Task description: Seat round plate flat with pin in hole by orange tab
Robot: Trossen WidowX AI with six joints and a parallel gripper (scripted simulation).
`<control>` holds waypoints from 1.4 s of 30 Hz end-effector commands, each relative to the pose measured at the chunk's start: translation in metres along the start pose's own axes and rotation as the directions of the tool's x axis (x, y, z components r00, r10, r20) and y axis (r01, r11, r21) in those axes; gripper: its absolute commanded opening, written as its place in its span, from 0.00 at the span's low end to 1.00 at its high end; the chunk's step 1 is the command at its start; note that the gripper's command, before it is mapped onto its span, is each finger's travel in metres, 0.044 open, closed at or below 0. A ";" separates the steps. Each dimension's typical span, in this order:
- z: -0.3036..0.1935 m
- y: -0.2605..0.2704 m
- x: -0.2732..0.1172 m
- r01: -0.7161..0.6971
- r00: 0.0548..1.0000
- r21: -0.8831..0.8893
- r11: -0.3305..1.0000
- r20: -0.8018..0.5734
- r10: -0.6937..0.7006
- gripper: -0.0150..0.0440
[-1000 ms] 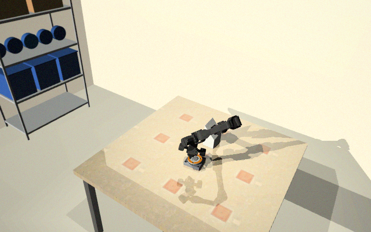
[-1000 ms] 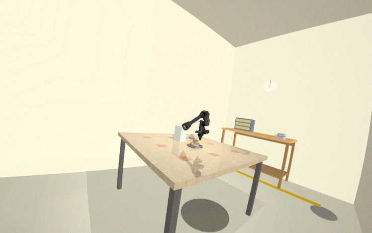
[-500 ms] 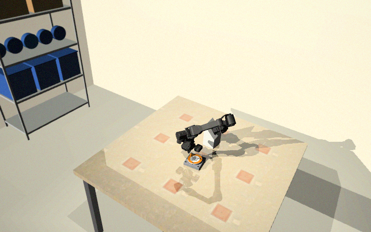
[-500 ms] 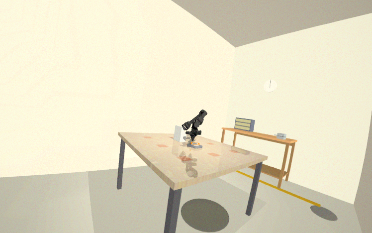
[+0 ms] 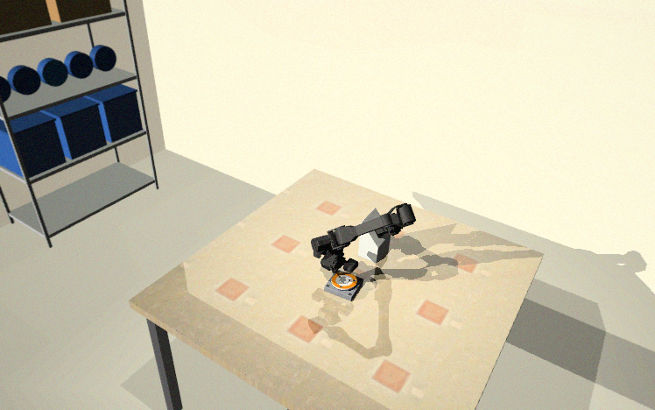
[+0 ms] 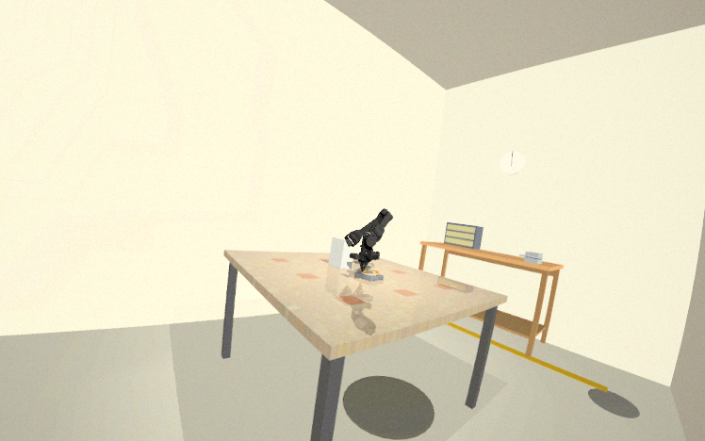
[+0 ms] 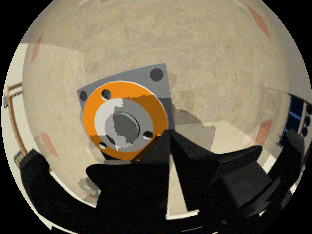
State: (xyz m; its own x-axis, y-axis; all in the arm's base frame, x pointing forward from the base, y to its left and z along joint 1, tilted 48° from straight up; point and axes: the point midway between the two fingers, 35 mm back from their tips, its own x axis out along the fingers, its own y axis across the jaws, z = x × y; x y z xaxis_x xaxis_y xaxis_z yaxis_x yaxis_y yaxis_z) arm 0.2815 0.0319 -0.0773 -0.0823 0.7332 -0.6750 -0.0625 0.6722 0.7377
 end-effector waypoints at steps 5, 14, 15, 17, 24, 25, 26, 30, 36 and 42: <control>-0.010 0.004 0.000 -0.001 1.000 -0.001 1.000 -0.001 0.001 0.25; -0.019 0.006 0.000 -0.001 1.000 0.000 1.000 -0.001 0.001 0.25; -0.019 0.006 0.000 -0.001 1.000 0.000 1.000 -0.002 0.001 0.25; -0.020 0.007 0.000 -0.001 1.000 0.000 1.000 -0.002 0.001 0.25; -0.025 0.009 0.001 -0.001 1.000 0.000 1.000 -0.002 0.001 0.25; -0.025 0.009 0.000 -0.001 1.000 0.000 1.000 -0.002 0.001 0.25; -0.026 0.010 0.001 -0.001 1.000 0.000 1.000 -0.002 0.001 0.25; -0.028 0.011 0.001 -0.002 1.000 0.000 1.000 -0.002 0.002 0.25; -0.030 0.013 0.001 -0.002 1.000 0.000 1.000 -0.002 0.002 0.25; -0.032 0.016 0.000 -0.002 1.000 0.000 1.000 -0.002 0.002 0.25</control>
State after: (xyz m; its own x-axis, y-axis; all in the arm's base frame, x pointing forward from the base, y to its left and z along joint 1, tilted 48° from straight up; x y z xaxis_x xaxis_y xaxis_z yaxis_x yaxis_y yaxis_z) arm 0.2557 0.0354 -0.0669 -0.0671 0.7308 -0.6793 -0.0715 0.6756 0.7338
